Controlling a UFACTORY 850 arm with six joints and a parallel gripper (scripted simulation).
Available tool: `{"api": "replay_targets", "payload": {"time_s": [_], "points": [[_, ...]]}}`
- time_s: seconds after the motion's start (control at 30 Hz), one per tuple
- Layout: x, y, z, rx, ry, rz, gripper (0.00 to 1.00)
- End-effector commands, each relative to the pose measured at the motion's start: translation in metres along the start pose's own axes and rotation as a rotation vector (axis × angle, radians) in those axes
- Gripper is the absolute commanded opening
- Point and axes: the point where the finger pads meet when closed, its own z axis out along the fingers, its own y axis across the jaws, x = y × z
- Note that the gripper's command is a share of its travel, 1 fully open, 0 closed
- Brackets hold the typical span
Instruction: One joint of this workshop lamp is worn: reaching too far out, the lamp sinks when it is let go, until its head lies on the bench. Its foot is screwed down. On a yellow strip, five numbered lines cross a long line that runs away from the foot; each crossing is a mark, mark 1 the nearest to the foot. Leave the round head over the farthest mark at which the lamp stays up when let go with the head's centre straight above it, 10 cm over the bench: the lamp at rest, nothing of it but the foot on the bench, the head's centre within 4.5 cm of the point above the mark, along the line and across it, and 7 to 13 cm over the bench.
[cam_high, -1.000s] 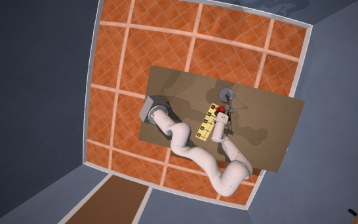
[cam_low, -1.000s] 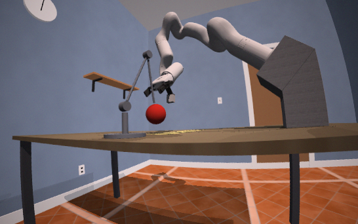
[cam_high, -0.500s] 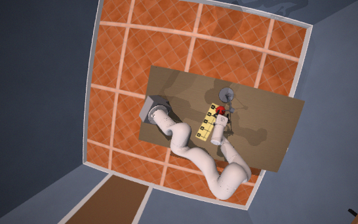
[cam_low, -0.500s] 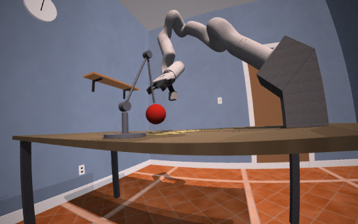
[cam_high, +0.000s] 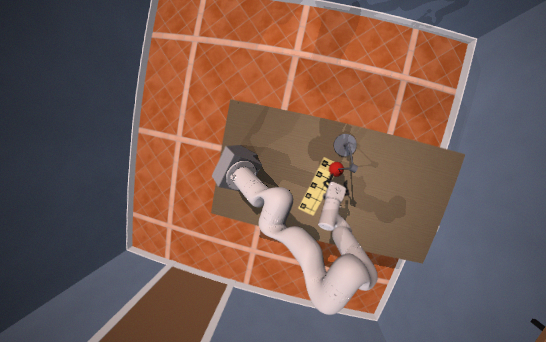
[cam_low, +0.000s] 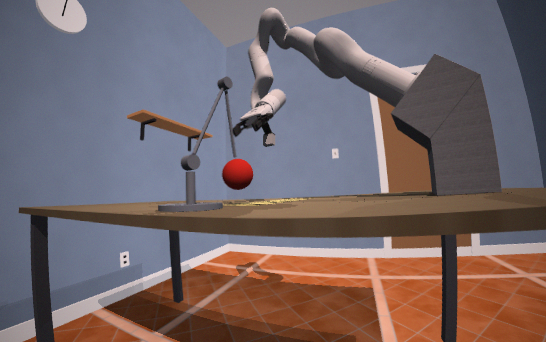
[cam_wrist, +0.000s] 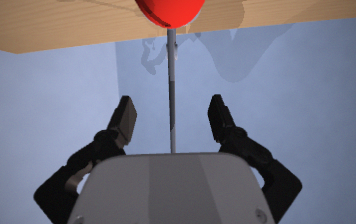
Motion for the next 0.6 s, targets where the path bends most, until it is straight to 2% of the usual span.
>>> {"api": "replay_targets", "payload": {"time_s": [0.0,0.2,0.57], "points": [[0.000,-0.001,-0.019,0.000,-0.001,0.000,1.00],[0.000,0.000,-0.041,0.001,-0.001,-0.001,1.00],[0.000,-0.001,-0.047,0.002,0.001,-0.001,1.00]]}}
